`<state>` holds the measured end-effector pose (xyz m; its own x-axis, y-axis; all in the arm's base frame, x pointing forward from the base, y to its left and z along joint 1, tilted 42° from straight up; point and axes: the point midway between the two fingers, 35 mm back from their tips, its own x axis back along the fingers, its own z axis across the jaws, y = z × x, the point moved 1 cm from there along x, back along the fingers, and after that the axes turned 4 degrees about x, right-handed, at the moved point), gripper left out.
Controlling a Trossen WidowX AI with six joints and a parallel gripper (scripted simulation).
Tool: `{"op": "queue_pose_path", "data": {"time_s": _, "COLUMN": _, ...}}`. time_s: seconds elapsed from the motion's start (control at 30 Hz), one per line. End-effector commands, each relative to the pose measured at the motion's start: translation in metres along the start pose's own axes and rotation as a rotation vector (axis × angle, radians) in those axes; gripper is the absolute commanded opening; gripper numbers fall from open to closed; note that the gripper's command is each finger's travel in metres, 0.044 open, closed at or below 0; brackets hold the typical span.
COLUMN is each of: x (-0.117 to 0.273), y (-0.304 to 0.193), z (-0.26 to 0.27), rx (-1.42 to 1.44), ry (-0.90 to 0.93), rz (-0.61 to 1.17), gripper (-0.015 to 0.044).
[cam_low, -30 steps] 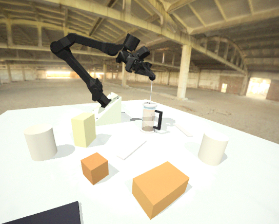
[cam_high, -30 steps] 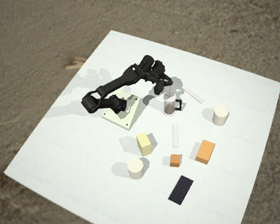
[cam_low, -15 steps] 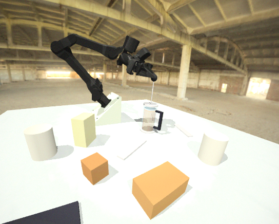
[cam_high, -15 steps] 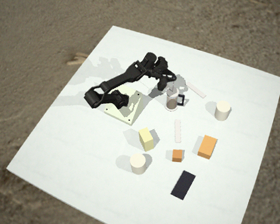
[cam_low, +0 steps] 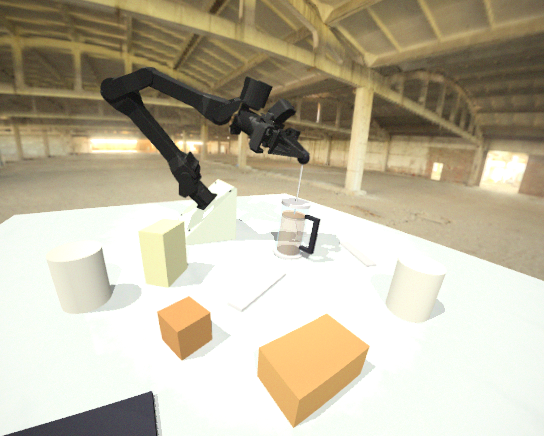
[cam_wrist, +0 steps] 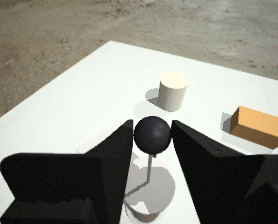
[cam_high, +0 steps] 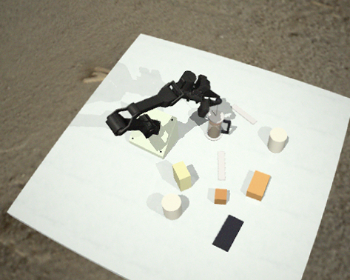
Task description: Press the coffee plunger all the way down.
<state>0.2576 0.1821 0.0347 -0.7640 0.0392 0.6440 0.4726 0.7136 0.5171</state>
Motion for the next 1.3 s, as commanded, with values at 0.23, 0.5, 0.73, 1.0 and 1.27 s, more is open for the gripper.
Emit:
{"op": "queue_pose_path", "data": {"time_s": 0.23, "x": -0.018, "y": -0.043, "z": 0.004, "rx": 0.038, "ry": 0.006, "rz": 0.079, "gripper": 0.012}}
{"op": "queue_pose_path", "data": {"time_s": 0.5, "x": -0.025, "y": -0.054, "z": 0.004, "rx": 0.039, "ry": 0.006, "rz": 0.078, "gripper": 0.012}}
{"op": "queue_pose_path", "data": {"time_s": 0.73, "x": -0.033, "y": -0.063, "z": 0.003, "rx": 0.04, "ry": 0.005, "rz": 0.077, "gripper": 0.012}}
{"op": "queue_pose_path", "data": {"time_s": 1.0, "x": -0.043, "y": -0.067, "z": 0.002, "rx": 0.04, "ry": 0.003, "rz": 0.076, "gripper": 0.012}}
{"op": "queue_pose_path", "data": {"time_s": 1.27, "x": -0.051, "y": -0.064, "z": 0.002, "rx": 0.04, "ry": 0.002, "rz": 0.075, "gripper": 0.012}}
